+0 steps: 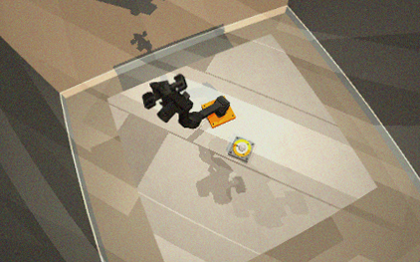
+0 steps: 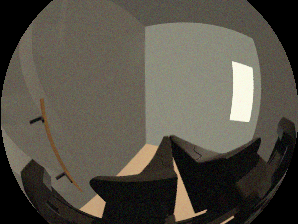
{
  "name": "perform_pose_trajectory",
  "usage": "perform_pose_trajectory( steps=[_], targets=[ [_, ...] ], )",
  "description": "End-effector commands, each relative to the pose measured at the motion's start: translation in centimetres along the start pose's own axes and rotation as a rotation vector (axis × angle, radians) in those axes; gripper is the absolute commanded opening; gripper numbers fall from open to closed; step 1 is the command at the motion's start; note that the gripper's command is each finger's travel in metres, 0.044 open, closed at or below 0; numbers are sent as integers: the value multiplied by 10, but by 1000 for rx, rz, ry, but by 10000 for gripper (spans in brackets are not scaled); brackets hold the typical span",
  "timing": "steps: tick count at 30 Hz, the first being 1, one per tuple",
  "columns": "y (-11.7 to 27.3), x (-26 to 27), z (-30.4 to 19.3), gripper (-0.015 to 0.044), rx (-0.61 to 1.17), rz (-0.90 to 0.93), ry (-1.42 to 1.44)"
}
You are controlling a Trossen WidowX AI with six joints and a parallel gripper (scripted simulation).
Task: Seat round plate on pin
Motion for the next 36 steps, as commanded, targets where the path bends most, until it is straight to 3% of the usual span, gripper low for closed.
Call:
perform_pose_trajectory(
  steps=[1,8,17,25,29,36],
  targets=[
    [0,-44,-35,0,66,-135,78],
    [22,-139,-97,0,205,-433,367],
    [79,-249,-123,0,393,-786,734],
    [165,-335,-90,0,477,-1180,972],
    [214,-368,-50,0,506,-1386,1153],
    [294,-379,19,0,601,-1772,1338]
  ],
)
Point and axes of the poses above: the point midway between the two fingers, 35 mm back from their tips, its own y axis back along the fingers, its own x axis across the jaws, z = x × y, the point moved 4 cm from there along y, back along the fingers, and after that the axes turned 1 degree about -y, right-handed, at the moved point
